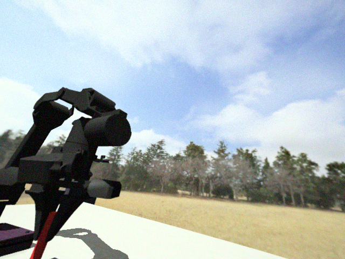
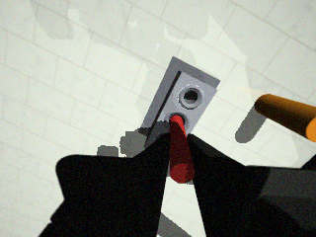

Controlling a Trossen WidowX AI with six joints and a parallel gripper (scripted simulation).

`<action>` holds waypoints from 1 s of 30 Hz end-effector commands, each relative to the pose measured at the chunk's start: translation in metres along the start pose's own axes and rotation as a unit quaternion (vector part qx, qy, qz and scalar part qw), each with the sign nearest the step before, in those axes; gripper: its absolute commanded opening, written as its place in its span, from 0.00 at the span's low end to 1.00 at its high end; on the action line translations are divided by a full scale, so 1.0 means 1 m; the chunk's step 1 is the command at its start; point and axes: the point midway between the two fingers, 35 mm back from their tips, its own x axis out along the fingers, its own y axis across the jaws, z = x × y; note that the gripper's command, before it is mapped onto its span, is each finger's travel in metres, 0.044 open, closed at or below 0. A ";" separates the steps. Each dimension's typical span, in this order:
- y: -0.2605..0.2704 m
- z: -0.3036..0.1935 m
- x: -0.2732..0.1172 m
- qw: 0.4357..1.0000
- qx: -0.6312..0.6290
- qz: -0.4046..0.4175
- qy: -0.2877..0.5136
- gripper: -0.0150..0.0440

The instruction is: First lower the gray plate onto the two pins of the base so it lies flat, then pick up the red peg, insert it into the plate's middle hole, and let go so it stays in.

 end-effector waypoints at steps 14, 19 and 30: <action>0.001 0.000 0.003 1.000 0.000 0.000 0.000 0.25; 0.000 0.000 0.002 1.000 -0.001 -0.001 0.001 0.25; 0.000 0.000 0.002 1.000 -0.001 -0.001 0.001 0.51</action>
